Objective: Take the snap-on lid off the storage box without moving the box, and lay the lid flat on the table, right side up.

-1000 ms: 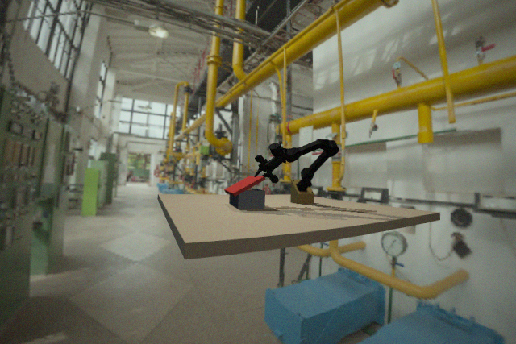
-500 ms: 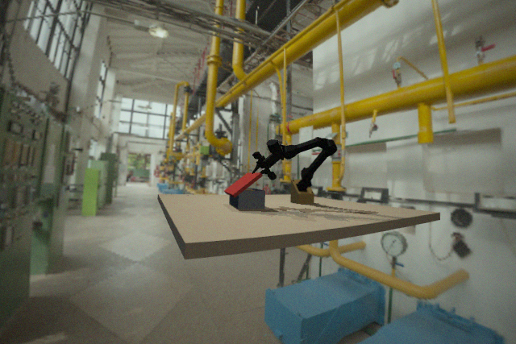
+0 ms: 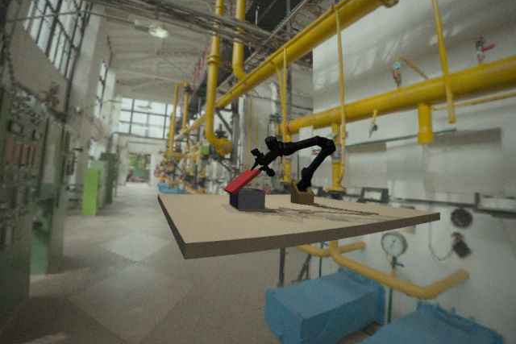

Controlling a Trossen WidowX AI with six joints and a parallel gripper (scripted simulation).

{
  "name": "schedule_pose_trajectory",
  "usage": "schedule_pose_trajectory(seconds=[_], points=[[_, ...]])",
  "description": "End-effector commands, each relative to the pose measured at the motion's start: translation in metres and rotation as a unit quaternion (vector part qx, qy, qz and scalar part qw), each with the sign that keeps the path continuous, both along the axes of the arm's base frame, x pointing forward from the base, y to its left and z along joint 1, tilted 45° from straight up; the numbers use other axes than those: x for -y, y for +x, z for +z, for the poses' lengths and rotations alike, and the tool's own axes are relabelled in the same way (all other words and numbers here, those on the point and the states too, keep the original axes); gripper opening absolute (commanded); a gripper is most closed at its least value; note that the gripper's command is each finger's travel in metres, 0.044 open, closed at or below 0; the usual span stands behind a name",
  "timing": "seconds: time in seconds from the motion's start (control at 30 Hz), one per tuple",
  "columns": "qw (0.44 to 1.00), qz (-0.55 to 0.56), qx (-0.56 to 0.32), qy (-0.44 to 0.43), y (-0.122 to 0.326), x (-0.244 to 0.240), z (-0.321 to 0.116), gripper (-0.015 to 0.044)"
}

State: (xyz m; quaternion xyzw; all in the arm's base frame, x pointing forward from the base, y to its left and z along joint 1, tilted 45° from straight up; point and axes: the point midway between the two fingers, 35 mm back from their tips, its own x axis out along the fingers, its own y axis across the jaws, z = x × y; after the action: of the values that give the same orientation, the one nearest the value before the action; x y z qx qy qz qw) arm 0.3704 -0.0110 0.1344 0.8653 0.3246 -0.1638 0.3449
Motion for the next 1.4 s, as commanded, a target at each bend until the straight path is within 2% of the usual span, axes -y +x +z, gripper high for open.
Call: schedule_pose_trajectory(seconds=[0.0, 1.1, 1.37], points=[[1.0, -0.001, 0.006, -0.003, 0.002, 0.005, 0.007, 0.0], [1.0, -0.001, 0.006, -0.003, 0.004, 0.036, 0.037, 0.0], [1.0, -0.001, 0.006, -0.003, 0.0, 0.041, 0.022, 0.0]])
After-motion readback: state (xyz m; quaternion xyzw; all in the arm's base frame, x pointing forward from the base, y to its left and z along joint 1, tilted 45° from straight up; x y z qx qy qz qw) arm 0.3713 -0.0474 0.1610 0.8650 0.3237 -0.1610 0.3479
